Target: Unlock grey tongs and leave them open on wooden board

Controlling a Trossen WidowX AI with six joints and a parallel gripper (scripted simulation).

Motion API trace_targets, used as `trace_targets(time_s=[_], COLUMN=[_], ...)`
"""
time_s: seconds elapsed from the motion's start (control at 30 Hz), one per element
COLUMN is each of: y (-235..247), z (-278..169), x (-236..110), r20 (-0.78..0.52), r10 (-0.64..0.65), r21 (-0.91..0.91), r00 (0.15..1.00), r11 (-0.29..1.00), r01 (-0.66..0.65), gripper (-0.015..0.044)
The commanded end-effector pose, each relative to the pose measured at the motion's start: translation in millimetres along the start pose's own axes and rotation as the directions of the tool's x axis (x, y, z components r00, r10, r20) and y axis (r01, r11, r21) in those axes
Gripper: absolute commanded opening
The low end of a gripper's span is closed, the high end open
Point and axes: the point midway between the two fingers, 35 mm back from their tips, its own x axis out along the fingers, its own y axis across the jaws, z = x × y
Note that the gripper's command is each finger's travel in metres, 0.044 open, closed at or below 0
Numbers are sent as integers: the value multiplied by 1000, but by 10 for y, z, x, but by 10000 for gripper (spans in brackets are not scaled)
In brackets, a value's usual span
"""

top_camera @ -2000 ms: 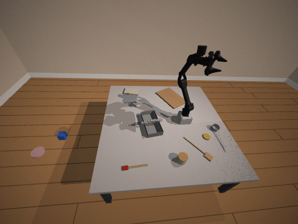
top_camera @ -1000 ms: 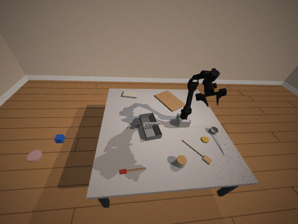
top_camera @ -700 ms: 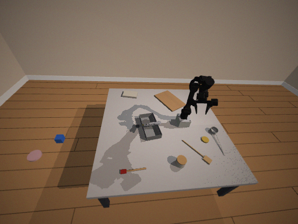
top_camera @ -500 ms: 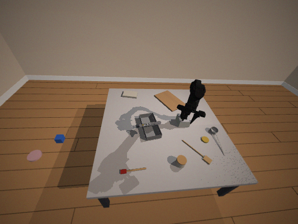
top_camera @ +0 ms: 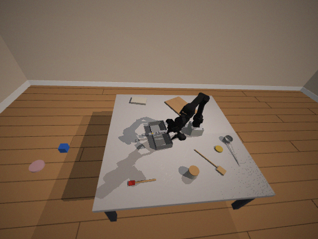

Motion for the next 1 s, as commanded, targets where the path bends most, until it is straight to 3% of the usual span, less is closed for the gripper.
trace_targets(time_s=[0.0, 0.33, 0.97], y=[-361, -1509, -1603], z=[-140, -877, -976], x=[458, 1460, 1513], r20=[-107, -450, -456], r10=[-118, -384, -388], r21=[-6, -152, -156], r00=[987, 806, 801], r11=[993, 923, 921], r01=[118, 355, 357], gripper=[260, 260, 260])
